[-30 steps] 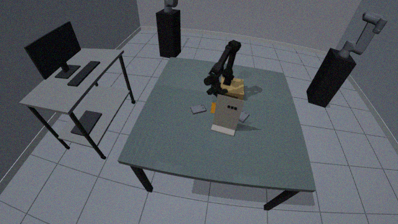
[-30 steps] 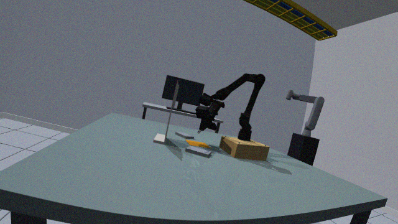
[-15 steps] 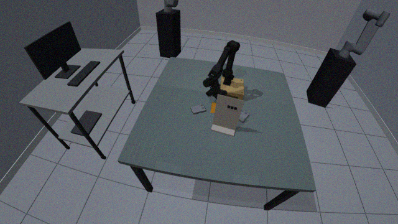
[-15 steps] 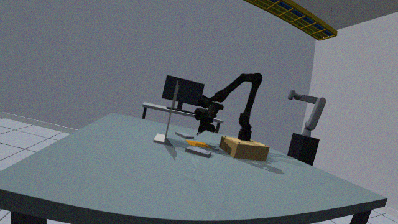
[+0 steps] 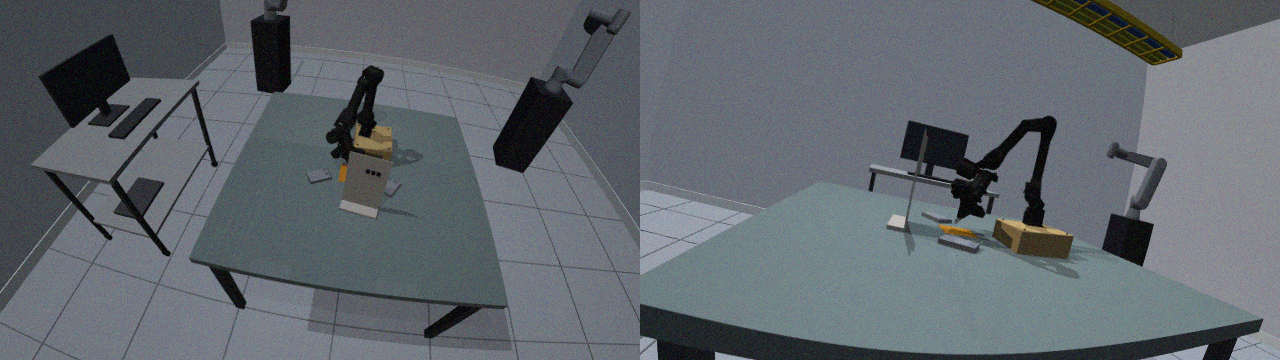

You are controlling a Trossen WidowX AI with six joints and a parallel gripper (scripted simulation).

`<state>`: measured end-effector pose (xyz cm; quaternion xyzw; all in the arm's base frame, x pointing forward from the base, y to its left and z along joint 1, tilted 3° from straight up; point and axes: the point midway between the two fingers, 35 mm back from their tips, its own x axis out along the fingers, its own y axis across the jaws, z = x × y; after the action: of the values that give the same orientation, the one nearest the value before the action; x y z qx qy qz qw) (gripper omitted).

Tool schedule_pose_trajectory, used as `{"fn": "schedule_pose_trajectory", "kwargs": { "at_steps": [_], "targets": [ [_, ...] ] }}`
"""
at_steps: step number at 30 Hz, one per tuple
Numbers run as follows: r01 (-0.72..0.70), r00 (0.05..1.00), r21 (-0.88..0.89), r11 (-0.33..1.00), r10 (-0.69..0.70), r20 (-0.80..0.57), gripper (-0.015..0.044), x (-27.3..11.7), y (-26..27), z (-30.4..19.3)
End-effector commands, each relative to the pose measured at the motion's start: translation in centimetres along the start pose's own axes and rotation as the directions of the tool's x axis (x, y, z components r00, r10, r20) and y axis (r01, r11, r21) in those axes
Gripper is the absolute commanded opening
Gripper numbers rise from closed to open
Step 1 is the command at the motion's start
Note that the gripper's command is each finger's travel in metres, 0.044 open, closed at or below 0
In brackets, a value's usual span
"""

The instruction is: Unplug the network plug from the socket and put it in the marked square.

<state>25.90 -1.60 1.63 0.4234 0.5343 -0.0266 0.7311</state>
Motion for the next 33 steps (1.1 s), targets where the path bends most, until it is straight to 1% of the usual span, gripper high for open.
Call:
{"fn": "schedule_pose_trajectory", "kwargs": {
  "at_steps": [1, 15, 33],
  "targets": [
    [-0.001, 1.0, 0.002, 1.0, 0.001, -0.009, 0.0, 0.5, -0.4, -0.3],
    [-0.001, 1.0, 0.002, 1.0, 0.001, -0.009, 0.0, 2.0, -1.5, -0.6],
    [0.003, 1.0, 0.004, 1.0, -0.002, -0.005, 0.0, 2.1, -1.7, -0.3]
  ]
}}
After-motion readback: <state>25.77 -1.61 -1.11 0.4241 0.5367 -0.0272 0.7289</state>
